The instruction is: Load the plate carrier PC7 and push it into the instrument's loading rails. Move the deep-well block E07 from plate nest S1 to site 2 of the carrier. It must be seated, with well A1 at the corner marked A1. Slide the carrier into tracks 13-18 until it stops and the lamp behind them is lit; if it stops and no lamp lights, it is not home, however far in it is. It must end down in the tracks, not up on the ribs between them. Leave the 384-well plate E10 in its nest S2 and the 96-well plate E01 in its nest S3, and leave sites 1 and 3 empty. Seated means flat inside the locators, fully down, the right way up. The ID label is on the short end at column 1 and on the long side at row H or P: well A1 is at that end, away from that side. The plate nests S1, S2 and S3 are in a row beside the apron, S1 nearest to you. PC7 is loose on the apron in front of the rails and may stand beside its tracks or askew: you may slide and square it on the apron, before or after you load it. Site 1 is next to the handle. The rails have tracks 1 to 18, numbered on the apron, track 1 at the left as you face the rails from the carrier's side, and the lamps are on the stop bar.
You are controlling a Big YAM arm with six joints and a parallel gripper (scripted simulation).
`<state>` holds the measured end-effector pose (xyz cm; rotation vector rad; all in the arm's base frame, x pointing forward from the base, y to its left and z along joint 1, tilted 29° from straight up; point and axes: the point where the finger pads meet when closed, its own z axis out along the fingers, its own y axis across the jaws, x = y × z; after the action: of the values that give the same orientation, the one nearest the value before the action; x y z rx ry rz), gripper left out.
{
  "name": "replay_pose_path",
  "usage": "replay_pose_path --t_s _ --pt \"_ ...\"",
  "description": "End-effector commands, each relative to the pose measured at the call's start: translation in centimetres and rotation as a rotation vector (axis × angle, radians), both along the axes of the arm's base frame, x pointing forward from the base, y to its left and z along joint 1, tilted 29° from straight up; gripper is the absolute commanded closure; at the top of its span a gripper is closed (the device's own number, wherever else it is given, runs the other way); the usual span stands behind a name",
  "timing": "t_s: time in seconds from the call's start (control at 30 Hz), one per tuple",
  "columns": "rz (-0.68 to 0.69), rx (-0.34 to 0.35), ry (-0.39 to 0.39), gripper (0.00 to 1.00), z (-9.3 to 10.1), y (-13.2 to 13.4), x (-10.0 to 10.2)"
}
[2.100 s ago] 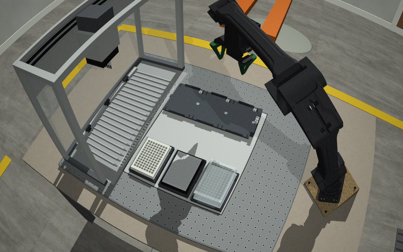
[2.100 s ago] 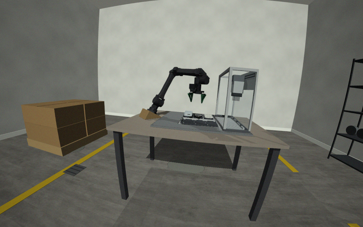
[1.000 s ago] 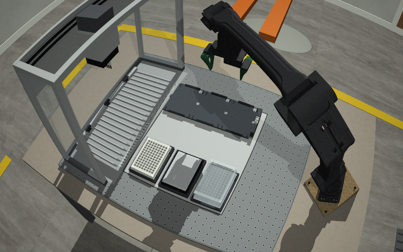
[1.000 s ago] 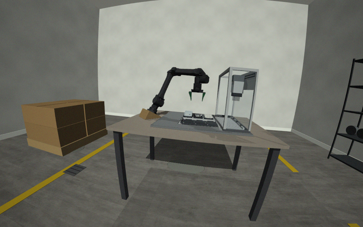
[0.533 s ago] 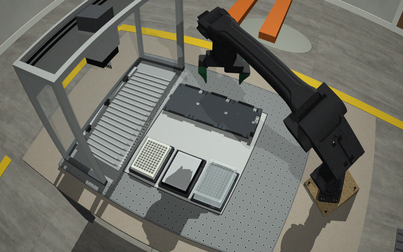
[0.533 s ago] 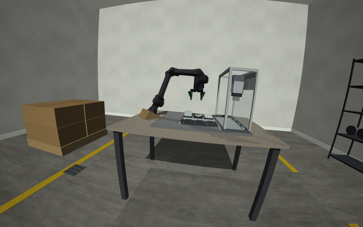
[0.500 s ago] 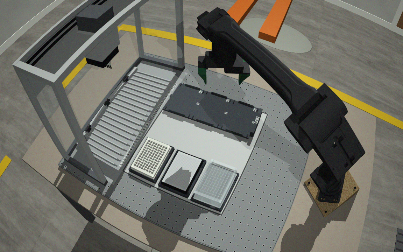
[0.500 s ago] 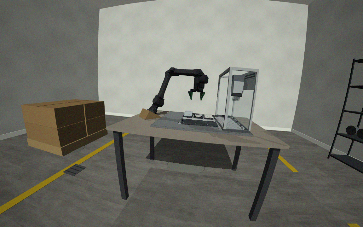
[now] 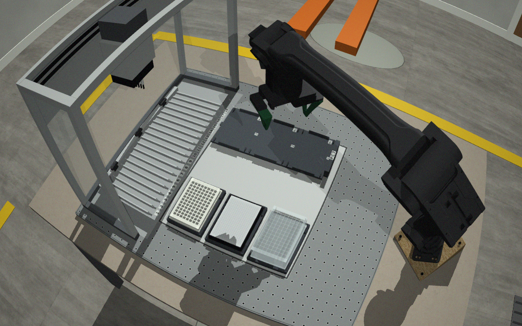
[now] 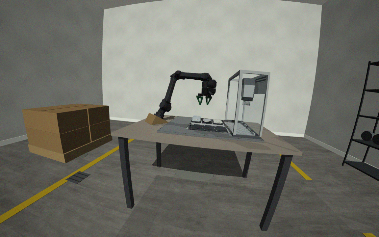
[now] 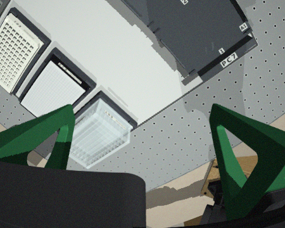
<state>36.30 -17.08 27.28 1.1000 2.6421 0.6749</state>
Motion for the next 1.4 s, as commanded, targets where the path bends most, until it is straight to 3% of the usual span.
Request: replay_pose_path --t_s 0.0,0.23,0.27,0.3,0.33,0.43,0.57,0.63,0.7,0.73,0.77,0.83,0.87,1.03,1.2,1.37 --pt "0.155 -0.076 -0.075 0.00 1.1 1.4 -0.1" --pt "0.301 -0.136 -0.134 0.00 1.5 3.1 -0.6" --pt "0.331 -0.125 -0.121 0.00 0.4 2.9 -0.2" --pt "0.360 -0.156 -0.153 0.00 1.5 2.5 0.4" --pt "0.389 -0.172 -0.168 0.00 1.6 3.7 -0.8" --pt "0.476 -0.204 -0.198 0.00 1.7 4.7 -1.2" --pt "0.592 -0.253 -0.246 0.00 1.9 5.7 -1.6" --pt "0.637 -0.289 -0.280 0.00 3.0 5.2 -0.7" --pt "0.637 -0.289 -0.280 0.00 3.0 5.2 -0.7" --pt "0.632 -0.252 -0.247 0.00 1.1 5.2 -1.1" --pt "0.632 -0.251 -0.246 0.00 1.1 5.2 -1.1" --pt "0.632 -0.256 -0.251 0.00 1.4 5.1 -1.0" --pt "0.614 -0.271 -0.262 0.00 2.5 4.9 -1.1" --pt "0.614 -0.271 -0.262 0.00 2.5 4.9 -1.1" --pt "0.472 -0.206 -0.206 0.00 0.9 8.8 -1.8" --pt "0.385 -0.168 -0.175 0.00 0.4 10.7 -2.0"
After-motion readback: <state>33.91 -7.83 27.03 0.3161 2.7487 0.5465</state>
